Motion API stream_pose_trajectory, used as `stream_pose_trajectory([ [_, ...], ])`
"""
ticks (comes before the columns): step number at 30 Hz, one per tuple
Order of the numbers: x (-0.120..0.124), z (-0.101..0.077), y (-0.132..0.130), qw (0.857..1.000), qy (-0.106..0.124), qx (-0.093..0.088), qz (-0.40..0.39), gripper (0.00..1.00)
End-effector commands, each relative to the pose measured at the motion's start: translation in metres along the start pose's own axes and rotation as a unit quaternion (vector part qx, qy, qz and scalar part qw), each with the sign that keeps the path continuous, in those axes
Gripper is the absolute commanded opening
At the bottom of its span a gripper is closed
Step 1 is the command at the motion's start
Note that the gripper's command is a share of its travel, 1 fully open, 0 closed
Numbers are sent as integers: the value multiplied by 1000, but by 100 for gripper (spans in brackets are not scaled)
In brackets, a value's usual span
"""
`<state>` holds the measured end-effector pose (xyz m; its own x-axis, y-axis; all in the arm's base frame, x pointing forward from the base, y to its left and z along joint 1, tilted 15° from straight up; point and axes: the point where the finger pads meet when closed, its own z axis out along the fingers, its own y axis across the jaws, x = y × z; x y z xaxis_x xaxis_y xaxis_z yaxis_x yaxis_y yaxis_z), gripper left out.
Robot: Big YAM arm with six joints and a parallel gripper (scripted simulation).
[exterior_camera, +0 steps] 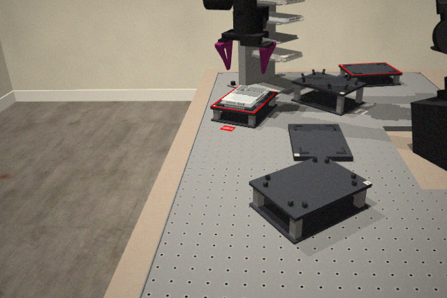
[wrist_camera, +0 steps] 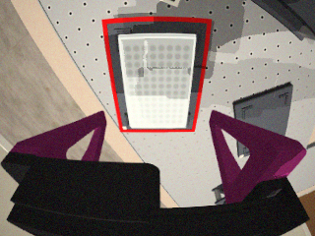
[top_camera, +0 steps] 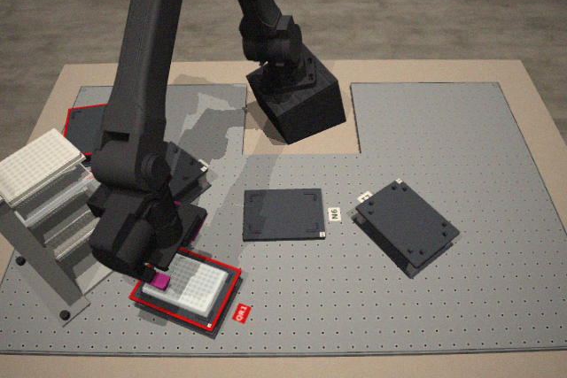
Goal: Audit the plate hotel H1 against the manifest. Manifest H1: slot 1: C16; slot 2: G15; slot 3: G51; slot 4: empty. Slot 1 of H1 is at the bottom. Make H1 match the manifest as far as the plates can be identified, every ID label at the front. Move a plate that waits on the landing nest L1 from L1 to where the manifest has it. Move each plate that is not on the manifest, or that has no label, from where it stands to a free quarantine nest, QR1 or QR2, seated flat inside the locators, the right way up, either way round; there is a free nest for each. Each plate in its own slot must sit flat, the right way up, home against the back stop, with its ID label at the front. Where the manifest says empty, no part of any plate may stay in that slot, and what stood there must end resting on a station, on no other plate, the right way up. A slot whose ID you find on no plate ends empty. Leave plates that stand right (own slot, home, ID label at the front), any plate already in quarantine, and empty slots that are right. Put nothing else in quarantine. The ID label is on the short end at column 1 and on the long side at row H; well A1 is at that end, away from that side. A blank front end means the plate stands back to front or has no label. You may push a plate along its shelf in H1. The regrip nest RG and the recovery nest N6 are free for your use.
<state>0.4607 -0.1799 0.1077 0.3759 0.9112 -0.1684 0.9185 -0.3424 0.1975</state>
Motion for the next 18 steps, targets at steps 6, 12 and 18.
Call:
stream_pose_trajectory([
  [6,5,-48,26,999,3,-39,6,100],
  [12,5,-65,25,999,3,-39,6,100],
  [18,5,-77,24,999,3,-35,5,100],
])
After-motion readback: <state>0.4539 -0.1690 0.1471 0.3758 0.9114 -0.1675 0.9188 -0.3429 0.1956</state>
